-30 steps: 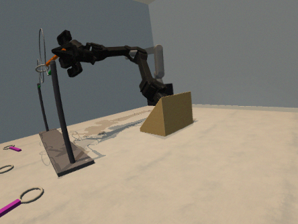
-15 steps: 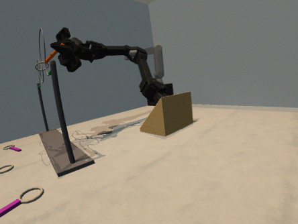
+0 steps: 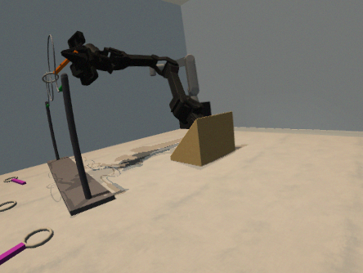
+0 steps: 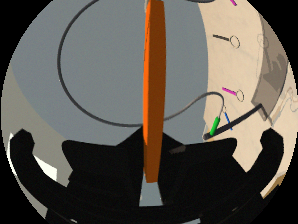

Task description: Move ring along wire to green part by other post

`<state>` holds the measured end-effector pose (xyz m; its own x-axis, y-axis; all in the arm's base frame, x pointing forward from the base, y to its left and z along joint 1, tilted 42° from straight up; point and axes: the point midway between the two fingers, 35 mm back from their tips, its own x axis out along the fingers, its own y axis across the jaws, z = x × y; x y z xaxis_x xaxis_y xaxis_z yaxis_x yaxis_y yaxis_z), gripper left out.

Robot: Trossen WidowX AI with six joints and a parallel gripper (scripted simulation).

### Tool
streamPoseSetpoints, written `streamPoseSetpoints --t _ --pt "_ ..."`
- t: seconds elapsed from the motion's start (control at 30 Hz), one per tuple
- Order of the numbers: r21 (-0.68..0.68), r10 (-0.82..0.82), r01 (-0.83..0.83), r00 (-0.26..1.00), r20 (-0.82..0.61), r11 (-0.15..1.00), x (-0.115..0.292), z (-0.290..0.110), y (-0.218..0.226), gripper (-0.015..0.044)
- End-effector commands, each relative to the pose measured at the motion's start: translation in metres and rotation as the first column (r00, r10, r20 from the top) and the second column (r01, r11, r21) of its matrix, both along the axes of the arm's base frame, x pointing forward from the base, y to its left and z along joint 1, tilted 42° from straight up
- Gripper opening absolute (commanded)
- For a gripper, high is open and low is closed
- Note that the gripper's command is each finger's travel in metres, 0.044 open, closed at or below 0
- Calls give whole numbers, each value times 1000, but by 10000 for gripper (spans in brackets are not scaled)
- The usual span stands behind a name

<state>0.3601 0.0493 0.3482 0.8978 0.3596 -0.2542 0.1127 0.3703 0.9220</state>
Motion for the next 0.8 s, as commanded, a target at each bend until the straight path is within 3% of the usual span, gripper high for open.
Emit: streamPoseSetpoints --t 0.0,0.77 --pt "-36 3 -3 1000 5 999 0 3 1 -150" --pt "-250 -3 1 1000 -9 968 0 -3 -2 -150"
